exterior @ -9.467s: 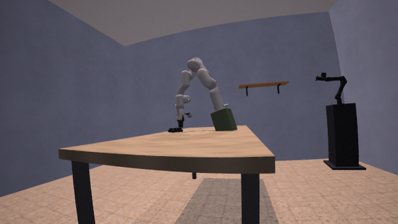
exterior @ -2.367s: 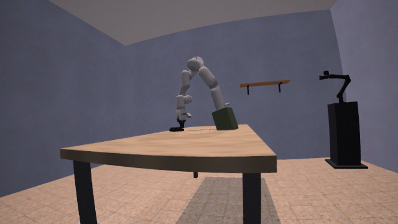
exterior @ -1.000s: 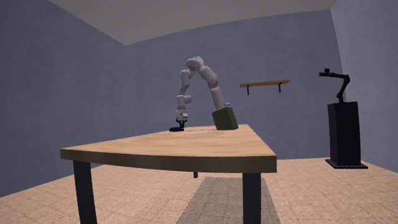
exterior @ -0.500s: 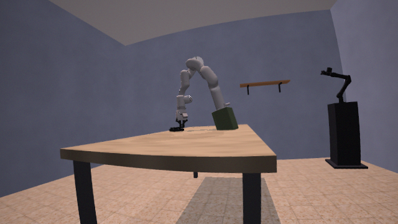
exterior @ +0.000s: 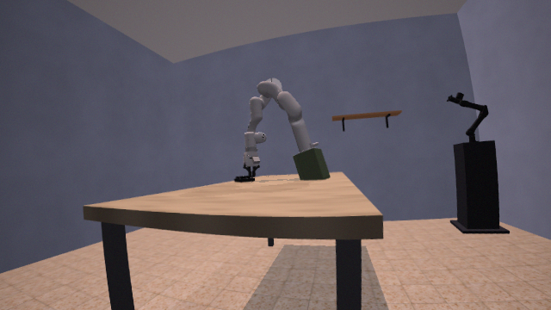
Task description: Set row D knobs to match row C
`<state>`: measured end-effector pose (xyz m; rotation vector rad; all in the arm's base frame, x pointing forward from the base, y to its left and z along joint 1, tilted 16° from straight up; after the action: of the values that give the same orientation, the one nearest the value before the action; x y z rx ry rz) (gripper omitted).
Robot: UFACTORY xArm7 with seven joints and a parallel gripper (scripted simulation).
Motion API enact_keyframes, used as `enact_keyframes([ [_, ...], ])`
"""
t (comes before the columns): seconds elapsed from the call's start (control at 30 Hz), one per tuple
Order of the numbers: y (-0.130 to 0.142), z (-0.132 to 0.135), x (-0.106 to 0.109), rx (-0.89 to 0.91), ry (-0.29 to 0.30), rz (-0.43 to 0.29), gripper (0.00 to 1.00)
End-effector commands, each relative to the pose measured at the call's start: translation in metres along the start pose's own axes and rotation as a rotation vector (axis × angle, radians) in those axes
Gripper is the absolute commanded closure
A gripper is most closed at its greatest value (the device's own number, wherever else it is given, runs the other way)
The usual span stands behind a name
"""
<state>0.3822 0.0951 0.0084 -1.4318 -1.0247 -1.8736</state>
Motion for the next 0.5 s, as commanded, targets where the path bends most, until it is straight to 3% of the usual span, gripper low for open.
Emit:
enact_keyframes([
  [0.0,0.001,0.001,0.001,0.0,0.003,-0.001,0.81],
  [0.23,0.001,0.001,0.003,0.0,0.003,-0.001,0.81],
  [0.47,0.001,0.001,0.02,0.0,0.003,-0.001,0.81],
])
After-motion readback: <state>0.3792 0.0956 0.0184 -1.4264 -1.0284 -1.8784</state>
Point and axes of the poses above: the point where the finger pads meet when closed, its own x axis back along the fingers, its own z axis across the jaws, y = z × x, the point moved 3 cm from there along x, back along the fingers, and after that the axes turned 1 degree about -x, right-handed, at the moved point
